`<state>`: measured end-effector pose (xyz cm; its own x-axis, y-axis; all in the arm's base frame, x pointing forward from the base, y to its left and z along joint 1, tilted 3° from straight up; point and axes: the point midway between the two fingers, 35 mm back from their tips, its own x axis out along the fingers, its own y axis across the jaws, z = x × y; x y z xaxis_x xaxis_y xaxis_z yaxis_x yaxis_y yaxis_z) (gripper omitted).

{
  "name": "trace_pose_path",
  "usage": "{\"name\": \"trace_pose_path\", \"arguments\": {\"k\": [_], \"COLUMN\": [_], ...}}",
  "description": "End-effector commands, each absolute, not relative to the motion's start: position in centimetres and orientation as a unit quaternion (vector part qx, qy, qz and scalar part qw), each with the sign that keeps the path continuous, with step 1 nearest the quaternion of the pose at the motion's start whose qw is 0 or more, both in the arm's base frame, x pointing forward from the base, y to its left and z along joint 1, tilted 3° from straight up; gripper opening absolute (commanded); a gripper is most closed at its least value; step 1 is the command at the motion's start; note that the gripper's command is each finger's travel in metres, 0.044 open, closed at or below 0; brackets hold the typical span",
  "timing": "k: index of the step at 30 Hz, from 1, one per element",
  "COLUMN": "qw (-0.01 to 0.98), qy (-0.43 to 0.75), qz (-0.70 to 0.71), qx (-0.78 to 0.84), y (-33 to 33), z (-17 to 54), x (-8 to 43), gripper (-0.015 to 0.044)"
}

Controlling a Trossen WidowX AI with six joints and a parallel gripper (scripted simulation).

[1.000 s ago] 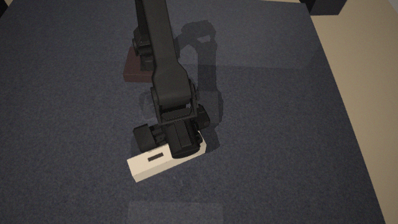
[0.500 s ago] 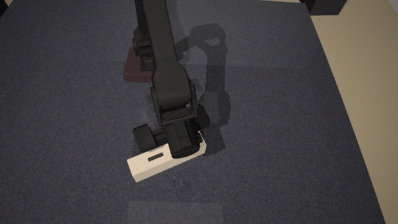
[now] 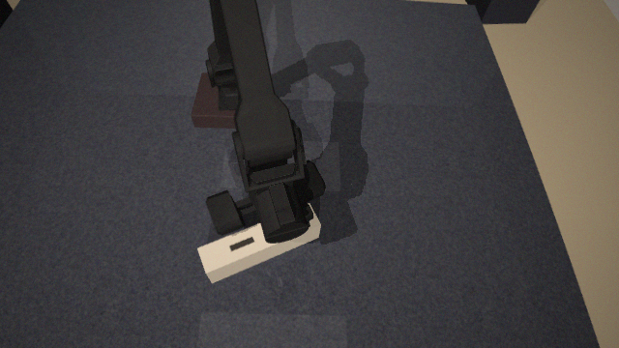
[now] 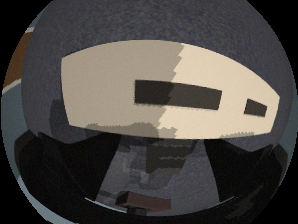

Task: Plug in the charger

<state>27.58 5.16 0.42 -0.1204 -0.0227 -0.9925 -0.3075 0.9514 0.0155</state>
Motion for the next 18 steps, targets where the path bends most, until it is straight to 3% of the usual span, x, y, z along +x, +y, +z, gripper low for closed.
{"name": "trace_pose_path", "arguments": {"k": [1,18], "qw": [0.657,0.662], "qy": [0.737,0.733], "qz": [0.111,0.111], "qx": [-0.111,-0.111], "y": [5.12,4.97], "z": [0.57,0.57], "x": [27.37,26.9], "gripper": [0.044,0.044]}}
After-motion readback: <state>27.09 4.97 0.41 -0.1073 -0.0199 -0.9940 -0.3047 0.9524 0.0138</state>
